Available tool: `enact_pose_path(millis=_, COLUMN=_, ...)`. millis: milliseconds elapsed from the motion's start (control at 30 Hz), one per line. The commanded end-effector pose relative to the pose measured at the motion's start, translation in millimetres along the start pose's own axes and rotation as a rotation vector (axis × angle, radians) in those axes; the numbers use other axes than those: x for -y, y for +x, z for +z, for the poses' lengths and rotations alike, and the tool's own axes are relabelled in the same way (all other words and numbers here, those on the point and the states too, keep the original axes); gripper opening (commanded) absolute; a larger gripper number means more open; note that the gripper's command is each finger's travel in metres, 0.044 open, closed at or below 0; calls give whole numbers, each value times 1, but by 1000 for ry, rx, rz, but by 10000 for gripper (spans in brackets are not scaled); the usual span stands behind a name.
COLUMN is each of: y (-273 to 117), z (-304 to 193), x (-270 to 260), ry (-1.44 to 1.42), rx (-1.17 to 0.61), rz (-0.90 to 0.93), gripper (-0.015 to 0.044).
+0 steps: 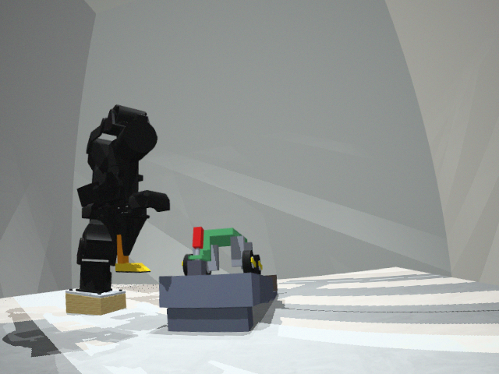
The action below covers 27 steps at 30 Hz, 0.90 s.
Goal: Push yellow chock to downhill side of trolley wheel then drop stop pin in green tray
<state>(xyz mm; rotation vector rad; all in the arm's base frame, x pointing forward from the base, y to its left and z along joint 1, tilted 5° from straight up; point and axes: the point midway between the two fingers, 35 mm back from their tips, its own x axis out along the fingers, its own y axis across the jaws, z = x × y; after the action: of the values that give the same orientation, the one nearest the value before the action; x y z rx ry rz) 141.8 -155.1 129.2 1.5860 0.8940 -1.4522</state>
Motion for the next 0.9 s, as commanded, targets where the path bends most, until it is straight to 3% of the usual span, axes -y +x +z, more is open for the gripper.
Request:
enact_pose_path(millis=0, y=-14, z=1, x=-1, ry=-4, rx=5, rz=4, gripper=0)
enact_pose_path(millis=367, y=-50, z=3, x=-2, ry=-4, rx=6, rz=4, gripper=0)
enact_pose_path(millis=600, y=-52, z=3, x=-2, ry=-9, rx=6, rz=4, gripper=0)
enact_pose_path(millis=867, y=-52, z=3, x=-2, ry=-249, rx=5, rz=2, gripper=0)
